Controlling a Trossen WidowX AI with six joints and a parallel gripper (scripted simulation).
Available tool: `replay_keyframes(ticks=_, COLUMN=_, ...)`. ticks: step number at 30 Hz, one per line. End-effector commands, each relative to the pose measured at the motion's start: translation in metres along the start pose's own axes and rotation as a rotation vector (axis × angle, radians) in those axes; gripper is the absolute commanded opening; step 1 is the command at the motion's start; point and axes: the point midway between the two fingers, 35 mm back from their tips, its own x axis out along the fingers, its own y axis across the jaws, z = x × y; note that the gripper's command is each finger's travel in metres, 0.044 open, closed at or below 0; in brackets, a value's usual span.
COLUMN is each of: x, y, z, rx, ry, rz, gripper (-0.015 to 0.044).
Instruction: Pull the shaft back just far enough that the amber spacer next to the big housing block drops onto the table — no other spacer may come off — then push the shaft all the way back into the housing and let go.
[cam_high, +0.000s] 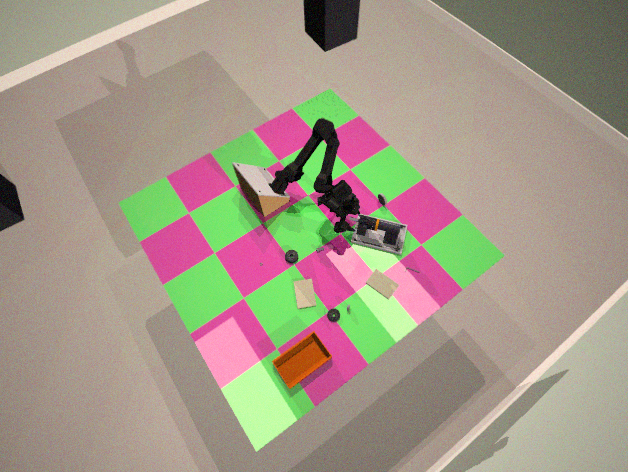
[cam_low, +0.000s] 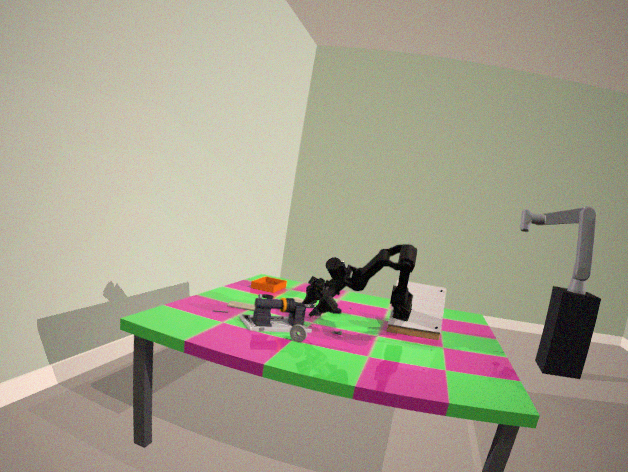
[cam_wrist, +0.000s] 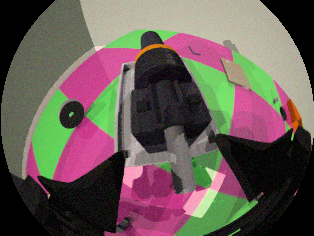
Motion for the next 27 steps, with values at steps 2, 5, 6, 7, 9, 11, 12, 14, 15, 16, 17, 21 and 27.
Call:
replay_keyframes(ticks=2, x=0.0018, y=-0.0006, z=0.0006, rx=0.003, ry=-0.002, rz=-0.002, gripper=0.0440)
replay_keyframes(ticks=5, x=0.0018, y=-0.0006, z=0.0006, rx=0.003, ry=-0.002, rz=-0.002, gripper=0.0440)
replay_keyframes(ticks=6, x=0.0018, y=-0.0006, z=0.0006, rx=0.003, ry=-0.002, rz=-0.002, gripper=0.0440)
replay_keyframes(ticks=7, x=0.0018, y=-0.0006, z=0.0006, rx=0.003, ry=-0.002, rz=-0.002, gripper=0.0440)
replay_keyframes(ticks=9, x=0.0018, y=-0.0006, z=0.0006, rx=0.003, ry=-0.002, rz=-0.002, gripper=0.0440)
replay_keyframes(ticks=11, x=0.0018, y=-0.0006, z=0.0006, rx=0.003, ry=-0.002, rz=-0.002, gripper=0.0440)
replay_keyframes(ticks=12, x=0.0018, y=-0.0006, z=0.0006, rx=0.003, ry=-0.002, rz=-0.002, gripper=0.0440)
replay_keyframes(ticks=14, x=0.0018, y=-0.0006, z=0.0006, rx=0.003, ry=-0.002, rz=-0.002, gripper=0.0440)
replay_keyframes(ticks=15, x=0.0018, y=-0.0006, z=0.0006, rx=0.003, ry=-0.002, rz=-0.002, gripper=0.0440)
replay_keyframes(ticks=16, x=0.0018, y=-0.0006, z=0.0006, rx=0.003, ry=-0.002, rz=-0.002, gripper=0.0440)
replay_keyframes(ticks=17, x=0.0020, y=-0.0013, z=0.0009, rx=0.003, ry=-0.002, rz=-0.002, gripper=0.0440)
replay_keyframes(ticks=21, x=0.0019, y=-0.0005, z=0.0002, rx=0.000, ry=0.000, rz=0.000, gripper=0.0387)
replay_keyframes(ticks=27, x=0.0019, y=-0.0005, z=0.0002, rx=0.000, ry=0.000, rz=0.000, gripper=0.0230)
